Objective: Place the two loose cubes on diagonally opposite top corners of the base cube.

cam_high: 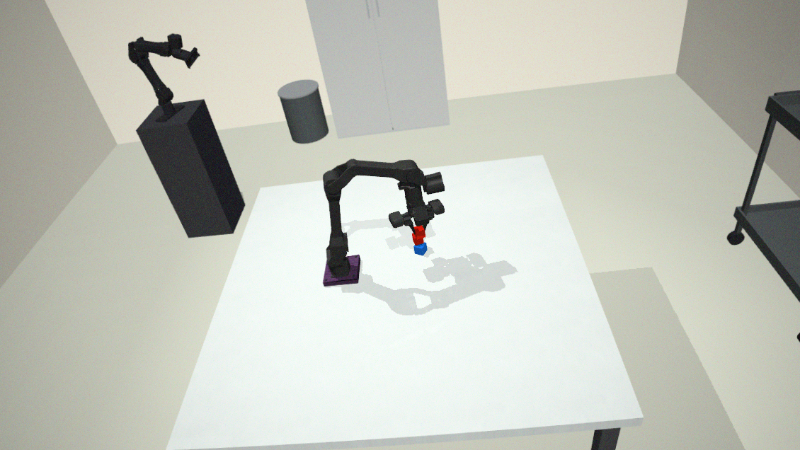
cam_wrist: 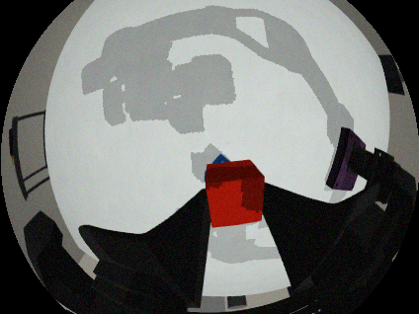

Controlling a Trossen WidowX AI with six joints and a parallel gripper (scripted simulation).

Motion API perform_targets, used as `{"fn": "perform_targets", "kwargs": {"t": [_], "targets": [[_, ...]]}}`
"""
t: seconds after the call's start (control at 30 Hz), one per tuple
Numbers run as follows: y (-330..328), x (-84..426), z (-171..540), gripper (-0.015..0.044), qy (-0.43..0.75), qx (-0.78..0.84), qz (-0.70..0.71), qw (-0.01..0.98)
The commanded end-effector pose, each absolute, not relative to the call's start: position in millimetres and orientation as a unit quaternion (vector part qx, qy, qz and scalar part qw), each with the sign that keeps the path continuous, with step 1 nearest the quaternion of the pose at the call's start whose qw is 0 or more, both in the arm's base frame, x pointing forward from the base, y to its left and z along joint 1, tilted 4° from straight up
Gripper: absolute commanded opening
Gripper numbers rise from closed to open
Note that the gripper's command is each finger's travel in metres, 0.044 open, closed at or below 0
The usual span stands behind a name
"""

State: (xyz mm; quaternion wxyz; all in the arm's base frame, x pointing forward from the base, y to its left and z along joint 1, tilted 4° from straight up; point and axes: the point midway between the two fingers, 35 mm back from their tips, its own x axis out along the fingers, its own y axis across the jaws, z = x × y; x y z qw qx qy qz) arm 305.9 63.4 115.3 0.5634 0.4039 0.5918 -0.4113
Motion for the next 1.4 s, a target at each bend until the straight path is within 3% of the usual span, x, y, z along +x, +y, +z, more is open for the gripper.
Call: {"fn": "perform_targets", "kwargs": {"t": [0.0,1.37], "targets": [[70.3,305.4,114.9,0.0105,0.577,0.426,-0.432,0.547],[70.0,303.0,55.2,0.0105,0.574,0.430,-0.436,0.544]]}}
